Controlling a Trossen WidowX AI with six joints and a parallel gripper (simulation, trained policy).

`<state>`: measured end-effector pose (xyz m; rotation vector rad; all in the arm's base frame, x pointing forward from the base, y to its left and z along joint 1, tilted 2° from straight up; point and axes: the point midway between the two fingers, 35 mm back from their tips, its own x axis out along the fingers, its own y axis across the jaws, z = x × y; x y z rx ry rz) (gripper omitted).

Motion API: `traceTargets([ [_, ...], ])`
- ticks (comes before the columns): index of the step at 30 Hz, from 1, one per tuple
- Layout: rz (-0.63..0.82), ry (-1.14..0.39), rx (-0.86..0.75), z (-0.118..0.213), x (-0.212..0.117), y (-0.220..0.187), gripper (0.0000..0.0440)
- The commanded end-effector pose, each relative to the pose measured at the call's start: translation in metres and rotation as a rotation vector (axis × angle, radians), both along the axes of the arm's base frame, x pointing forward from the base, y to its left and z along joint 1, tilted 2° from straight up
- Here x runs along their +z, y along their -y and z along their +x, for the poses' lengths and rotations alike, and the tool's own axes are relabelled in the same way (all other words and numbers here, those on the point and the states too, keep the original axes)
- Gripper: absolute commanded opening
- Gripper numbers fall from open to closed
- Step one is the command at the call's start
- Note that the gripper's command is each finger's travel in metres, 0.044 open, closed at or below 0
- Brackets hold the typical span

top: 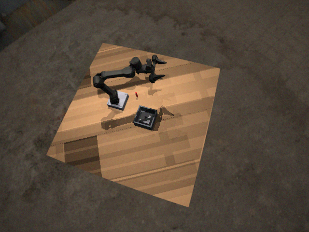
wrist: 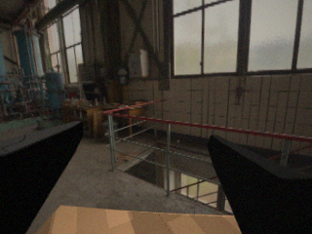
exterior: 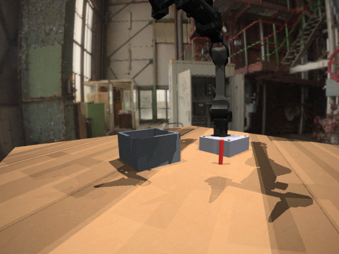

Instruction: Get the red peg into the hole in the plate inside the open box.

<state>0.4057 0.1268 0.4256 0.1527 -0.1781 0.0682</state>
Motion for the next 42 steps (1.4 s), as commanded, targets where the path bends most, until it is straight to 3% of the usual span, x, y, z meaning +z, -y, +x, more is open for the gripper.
traceTargets([
  [1,0.011,-0.098,0.046,-0.003,-0.027,-0.012,0.044],
  [11,0.043,-0.433,0.135,-0.023,-0.114,-0.041,0.044],
  [22,0.092,-0.813,0.138,-0.069,-0.203,-0.049,0.044],
  [31,0.153,-1.106,0.035,-0.115,-0.261,-0.034,0.0439],
  [42,0.244,-1.4,-0.212,-0.171,-0.313,0.0,0.0437],
])
